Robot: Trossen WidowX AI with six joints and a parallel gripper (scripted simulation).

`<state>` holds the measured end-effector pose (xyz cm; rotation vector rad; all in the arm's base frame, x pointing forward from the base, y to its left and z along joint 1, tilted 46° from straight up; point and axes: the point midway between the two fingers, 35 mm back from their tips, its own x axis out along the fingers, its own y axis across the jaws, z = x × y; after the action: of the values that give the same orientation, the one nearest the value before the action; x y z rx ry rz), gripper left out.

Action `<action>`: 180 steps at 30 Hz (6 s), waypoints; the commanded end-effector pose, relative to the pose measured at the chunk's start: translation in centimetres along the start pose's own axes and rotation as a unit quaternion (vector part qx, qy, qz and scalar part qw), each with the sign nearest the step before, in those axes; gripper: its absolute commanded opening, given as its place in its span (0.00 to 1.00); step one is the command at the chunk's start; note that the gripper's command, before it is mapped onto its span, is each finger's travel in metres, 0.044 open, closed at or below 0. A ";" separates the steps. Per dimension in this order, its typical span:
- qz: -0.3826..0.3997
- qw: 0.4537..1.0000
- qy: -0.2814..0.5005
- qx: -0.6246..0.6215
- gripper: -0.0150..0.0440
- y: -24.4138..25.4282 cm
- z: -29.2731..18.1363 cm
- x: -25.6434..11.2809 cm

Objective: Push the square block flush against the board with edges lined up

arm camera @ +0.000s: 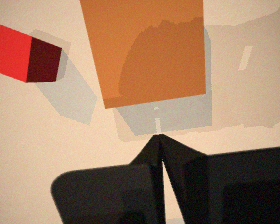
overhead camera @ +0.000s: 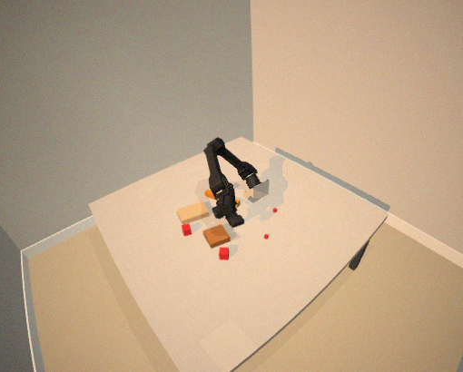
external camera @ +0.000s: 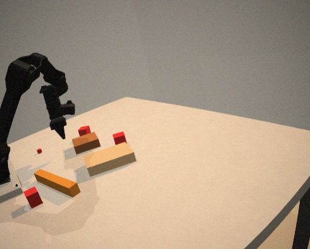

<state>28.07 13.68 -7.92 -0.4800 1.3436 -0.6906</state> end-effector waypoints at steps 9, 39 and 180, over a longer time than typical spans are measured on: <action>-0.006 1.000 0.002 -0.003 0.25 -0.2 0.1 5.1; -0.007 1.000 0.001 -0.002 0.25 -0.2 4.9 5.1; -0.008 0.707 -0.007 0.707 0.25 -25.6 13.2 4.7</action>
<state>36.78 -9.35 9.48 0.7620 0.4401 -1.4717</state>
